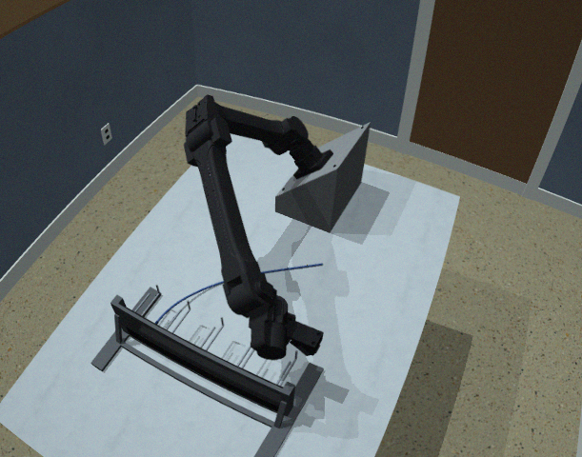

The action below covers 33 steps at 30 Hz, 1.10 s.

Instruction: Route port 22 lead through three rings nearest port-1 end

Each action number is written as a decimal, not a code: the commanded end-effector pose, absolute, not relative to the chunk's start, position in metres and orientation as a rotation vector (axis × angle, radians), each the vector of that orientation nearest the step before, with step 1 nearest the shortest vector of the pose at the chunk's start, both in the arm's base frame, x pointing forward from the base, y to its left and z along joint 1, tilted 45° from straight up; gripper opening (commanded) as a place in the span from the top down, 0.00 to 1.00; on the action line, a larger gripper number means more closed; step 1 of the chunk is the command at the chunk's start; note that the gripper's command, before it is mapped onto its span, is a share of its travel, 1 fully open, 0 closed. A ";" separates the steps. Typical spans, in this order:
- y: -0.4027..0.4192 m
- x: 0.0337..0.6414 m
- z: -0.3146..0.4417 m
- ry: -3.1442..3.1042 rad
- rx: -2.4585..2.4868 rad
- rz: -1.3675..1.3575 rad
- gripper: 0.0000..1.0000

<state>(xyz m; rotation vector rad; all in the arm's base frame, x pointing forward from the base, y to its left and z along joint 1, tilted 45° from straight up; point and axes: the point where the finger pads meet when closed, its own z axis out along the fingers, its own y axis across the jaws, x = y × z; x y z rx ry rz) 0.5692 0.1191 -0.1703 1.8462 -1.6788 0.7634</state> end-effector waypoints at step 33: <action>0.123 0.616 -0.165 -1.694 1.853 0.775 1.00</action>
